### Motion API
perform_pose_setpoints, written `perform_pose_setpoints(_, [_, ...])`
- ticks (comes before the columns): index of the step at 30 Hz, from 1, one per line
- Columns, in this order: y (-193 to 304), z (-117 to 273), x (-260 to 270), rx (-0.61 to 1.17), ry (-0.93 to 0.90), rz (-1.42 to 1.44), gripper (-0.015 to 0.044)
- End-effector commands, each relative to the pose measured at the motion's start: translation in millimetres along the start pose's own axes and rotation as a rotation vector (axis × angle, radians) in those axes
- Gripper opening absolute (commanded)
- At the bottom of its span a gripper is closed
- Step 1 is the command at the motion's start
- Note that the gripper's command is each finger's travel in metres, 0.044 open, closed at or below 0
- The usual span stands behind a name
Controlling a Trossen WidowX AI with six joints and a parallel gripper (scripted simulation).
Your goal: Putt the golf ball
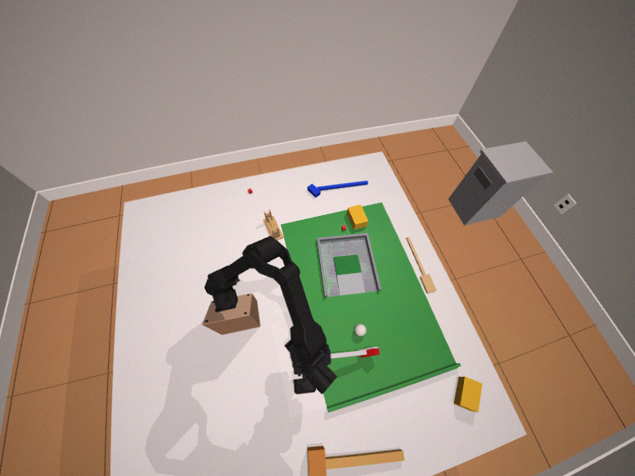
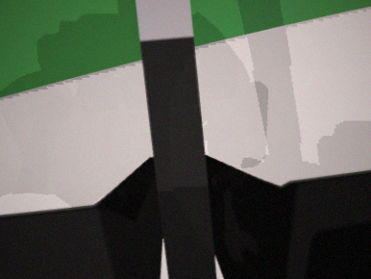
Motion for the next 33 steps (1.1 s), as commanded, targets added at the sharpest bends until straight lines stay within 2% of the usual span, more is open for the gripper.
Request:
perform_pose_setpoints(1, [-2, 3, 31, -0.003, 0.0, 0.001, 0.0])
perform_pose_setpoints(9, [16, 0, 129, -0.001, -0.01, 0.006, 0.0])
perform_pose_setpoints(16, [16, 6, 131, -0.001, -0.01, 0.006, 0.0])
perform_pose_setpoints(25, [16, 59, 130, -0.001, -0.009, 0.006, 0.0])
perform_pose_setpoints(33, [15, 50, 129, -0.004, -0.009, 0.002, 0.0])
Point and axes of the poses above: the point midway between the two fingers, 35 mm back from their tips, its own z axis back along the fingers, its own x axis across the jaws, y = z × x, the point moved 4 cm from there along z, back along the fingers, and after that the axes turned 7 degrees about -z, right-handed, at the moved point
